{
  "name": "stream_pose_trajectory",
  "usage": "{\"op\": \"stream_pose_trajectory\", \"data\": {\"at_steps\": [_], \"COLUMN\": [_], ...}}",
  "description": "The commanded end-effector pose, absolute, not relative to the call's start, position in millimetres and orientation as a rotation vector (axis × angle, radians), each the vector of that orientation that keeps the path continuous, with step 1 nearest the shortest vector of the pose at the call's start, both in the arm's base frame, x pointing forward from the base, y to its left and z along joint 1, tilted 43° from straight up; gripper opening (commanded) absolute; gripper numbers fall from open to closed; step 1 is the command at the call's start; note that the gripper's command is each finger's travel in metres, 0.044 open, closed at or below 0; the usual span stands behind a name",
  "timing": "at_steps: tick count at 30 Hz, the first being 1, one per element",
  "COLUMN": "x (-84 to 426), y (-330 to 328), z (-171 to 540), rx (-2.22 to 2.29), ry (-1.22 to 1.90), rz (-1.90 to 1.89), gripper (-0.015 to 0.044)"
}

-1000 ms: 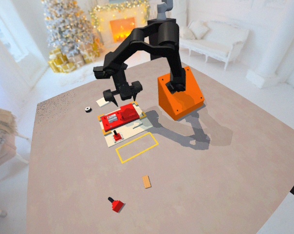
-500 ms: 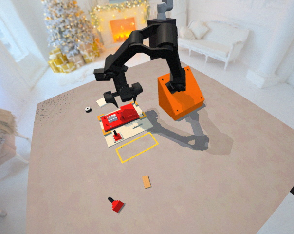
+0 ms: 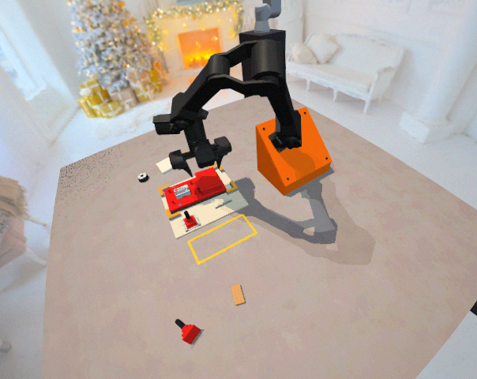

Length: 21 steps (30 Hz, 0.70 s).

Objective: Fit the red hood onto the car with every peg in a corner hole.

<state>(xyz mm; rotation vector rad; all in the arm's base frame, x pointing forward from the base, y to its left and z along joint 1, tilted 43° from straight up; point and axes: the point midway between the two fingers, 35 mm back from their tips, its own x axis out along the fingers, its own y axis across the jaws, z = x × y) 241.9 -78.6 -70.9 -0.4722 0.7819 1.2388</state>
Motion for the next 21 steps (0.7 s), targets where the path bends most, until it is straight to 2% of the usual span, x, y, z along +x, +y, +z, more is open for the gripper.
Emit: {"op": "stream_pose_trajectory", "data": {"at_steps": [1,21], "x": [242.6,244.3], "y": [-75.9,-67.2], "z": [-73.0,-82.8], "rx": [-0.467,-0.466], "ry": [0.78,0.779], "rz": [1.238,1.238], "gripper": [0.044,0.044]}}
